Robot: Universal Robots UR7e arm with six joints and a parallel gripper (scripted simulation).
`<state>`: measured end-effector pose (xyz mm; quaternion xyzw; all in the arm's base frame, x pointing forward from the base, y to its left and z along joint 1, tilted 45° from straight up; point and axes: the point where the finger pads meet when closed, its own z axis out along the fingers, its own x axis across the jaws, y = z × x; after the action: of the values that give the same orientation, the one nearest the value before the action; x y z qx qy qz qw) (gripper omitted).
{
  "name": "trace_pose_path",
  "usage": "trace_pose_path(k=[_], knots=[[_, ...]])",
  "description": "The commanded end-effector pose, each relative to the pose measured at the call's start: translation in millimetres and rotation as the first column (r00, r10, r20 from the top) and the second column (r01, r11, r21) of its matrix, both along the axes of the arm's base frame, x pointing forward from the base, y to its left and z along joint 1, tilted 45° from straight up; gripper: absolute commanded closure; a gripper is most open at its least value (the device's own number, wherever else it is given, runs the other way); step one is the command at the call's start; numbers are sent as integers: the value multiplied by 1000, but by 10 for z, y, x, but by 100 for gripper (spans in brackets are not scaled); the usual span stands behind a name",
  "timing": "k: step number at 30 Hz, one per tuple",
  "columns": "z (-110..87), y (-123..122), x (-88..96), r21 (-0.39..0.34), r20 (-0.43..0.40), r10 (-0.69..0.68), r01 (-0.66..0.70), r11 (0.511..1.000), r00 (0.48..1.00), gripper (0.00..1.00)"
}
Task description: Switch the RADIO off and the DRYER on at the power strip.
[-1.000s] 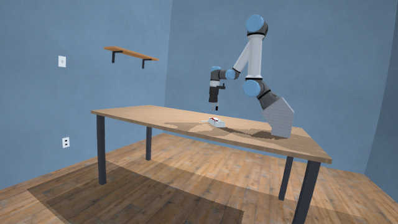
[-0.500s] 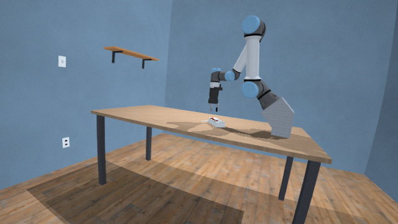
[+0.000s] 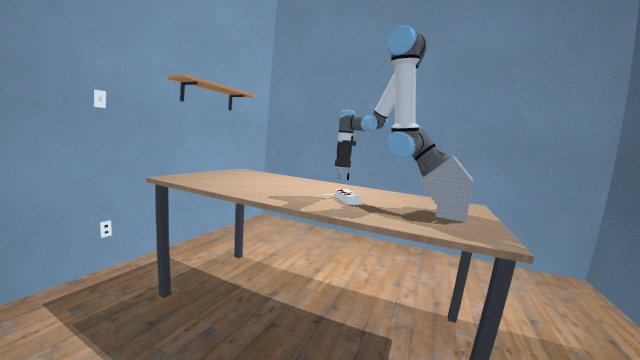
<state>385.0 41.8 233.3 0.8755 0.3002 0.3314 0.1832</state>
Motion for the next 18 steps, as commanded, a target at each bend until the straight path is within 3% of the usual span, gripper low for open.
trace_pose_path(k=[1,2,3,18], knots=[[5,0,2,2,2,-2,2,1000,1000,0],[5,0,2,2,2,-2,2,1000,1000,0],[5,0,2,2,2,-2,2,1000,1000,100],[5,0,2,2,2,-2,2,1000,1000,100]])
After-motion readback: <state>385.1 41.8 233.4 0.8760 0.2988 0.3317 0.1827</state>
